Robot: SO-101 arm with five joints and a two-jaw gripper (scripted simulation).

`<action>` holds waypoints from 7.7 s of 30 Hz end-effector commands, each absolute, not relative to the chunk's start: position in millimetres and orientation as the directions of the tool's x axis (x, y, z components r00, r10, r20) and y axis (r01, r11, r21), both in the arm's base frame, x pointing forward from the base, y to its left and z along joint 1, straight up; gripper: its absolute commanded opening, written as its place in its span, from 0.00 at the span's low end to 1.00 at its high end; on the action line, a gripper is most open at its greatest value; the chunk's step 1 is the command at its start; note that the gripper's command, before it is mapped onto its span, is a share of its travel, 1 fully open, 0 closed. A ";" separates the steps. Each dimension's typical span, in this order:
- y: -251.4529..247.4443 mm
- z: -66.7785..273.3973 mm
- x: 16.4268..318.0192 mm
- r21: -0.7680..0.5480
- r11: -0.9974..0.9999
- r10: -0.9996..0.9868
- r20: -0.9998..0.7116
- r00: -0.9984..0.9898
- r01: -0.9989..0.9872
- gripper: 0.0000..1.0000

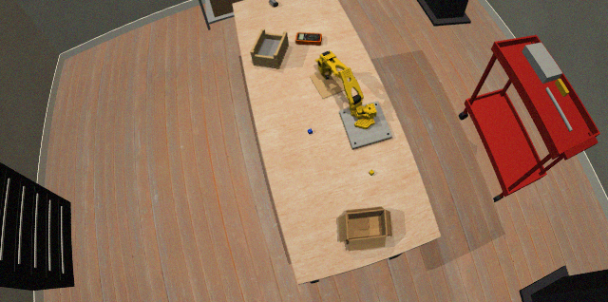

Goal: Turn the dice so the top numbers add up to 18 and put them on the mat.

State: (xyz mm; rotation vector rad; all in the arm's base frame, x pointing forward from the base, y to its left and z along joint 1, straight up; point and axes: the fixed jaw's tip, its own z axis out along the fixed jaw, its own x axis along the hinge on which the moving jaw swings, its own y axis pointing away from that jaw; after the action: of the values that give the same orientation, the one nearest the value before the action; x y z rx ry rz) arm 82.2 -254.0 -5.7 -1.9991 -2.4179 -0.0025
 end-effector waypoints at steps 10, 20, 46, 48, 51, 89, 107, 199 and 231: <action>-249.6 -13.0 79.1 -0.003 0.181 0.983 0.037 -0.181 0.983 0.05; -249.6 -13.0 79.1 -0.004 0.181 0.983 0.036 -0.181 0.983 0.08; -249.6 -13.0 79.1 -0.003 0.181 0.983 0.036 -0.181 0.983 0.26; -249.6 -13.0 79.1 -0.003 0.181 0.983 0.036 -0.181 0.983 0.27; -249.6 -13.0 79.1 -0.003 0.181 0.983 0.036 -0.181 0.983 0.27; -254.0 47.1 80.3 0.005 0.179 0.983 -0.048 -0.179 0.984 0.27; -254.7 49.3 80.5 0.006 0.179 0.982 -0.058 -0.179 0.984 0.27; 19.3 127.7 226.8 -0.072 0.978 -0.205 -0.443 -0.873 -0.194 0.25; 19.1 37.2 209.0 0.001 0.977 -0.215 0.006 -0.977 -0.215 0.25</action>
State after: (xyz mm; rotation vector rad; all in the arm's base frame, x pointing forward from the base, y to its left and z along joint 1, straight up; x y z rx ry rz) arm 215.0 17.8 52.3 0.3207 -3.1953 0.0077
